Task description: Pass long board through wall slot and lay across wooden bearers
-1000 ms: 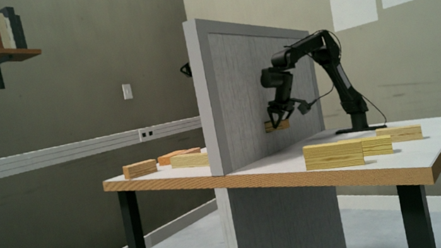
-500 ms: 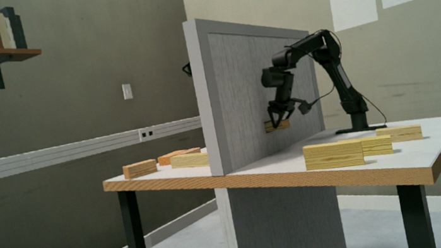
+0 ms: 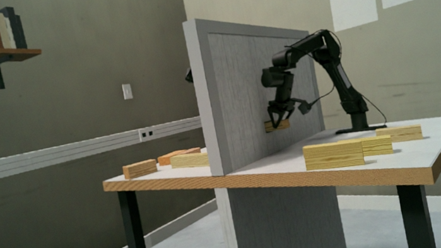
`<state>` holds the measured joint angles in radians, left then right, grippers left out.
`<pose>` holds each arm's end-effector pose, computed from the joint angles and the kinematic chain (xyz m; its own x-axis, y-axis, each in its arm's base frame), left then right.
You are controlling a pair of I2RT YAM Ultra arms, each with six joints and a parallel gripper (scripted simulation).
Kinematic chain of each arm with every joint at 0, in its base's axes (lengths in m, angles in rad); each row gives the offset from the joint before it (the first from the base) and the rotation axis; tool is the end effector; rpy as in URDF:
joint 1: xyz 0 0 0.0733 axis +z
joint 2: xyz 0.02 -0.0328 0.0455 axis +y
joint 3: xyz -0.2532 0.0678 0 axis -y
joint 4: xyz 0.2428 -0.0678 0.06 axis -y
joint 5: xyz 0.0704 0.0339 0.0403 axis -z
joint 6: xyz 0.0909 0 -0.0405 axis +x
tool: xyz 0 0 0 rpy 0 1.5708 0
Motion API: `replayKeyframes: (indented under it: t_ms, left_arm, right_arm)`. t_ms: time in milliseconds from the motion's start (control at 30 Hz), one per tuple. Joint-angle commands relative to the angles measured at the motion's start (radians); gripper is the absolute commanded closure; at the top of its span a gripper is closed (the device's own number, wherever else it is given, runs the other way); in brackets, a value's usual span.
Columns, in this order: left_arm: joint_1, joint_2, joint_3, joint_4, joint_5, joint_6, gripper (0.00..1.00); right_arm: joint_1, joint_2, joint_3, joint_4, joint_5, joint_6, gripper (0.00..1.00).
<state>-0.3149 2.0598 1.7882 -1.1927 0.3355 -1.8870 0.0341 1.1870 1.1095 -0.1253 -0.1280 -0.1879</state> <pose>0.3765 -0.1530 0.1796 -0.0156 -0.9388 0.3442 -0.9999 0.0169 0.0008 0.3285 0.0239 0.3621 -0.1681 -0.1911 -0.9671 -0.1936 0.9683 -0.1577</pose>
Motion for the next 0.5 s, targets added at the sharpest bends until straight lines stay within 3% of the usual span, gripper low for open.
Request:
replayKeyframes:
  t_ms: [0, 100, 133, 200, 400, 433, 467]
  left_arm:
    - [0.004, -0.052, 0.045, 0.025, 0.068, -0.004, 1.00]
    - [0.004, -0.052, 0.045, 0.025, 0.068, -0.004, 1.00]
    - [0.004, -0.052, 0.045, 0.025, 0.068, -0.004, 1.00]
    - [0.004, -0.052, 0.045, 0.025, 0.068, -0.004, 1.00]
    - [0.004, -0.052, 0.045, 0.025, 0.068, -0.004, 1.00]
    - [0.004, -0.052, 0.045, 0.025, 0.068, -0.004, 1.00]
    - [0.004, -0.052, 0.045, 0.025, 0.068, -0.004, 1.00]
  right_arm:
    - [0.027, 0.077, 0.052, -0.140, -0.130, -0.168, 0.27]
    - [0.036, 0.102, 0.057, -0.162, -0.165, -0.213, 0.27]
    - [0.023, 0.076, 0.135, -0.160, -0.112, -0.198, 0.27]
    - [0.044, 0.153, 0.143, -0.195, -0.133, -0.216, 0.27]
    - [0.088, 0.299, 0.173, -0.345, -0.342, -0.472, 0.27]
    - [0.067, 0.279, 0.262, -0.330, -0.279, -0.441, 0.27]
    - [0.084, 0.338, 0.251, -0.362, -0.271, -0.424, 0.27]
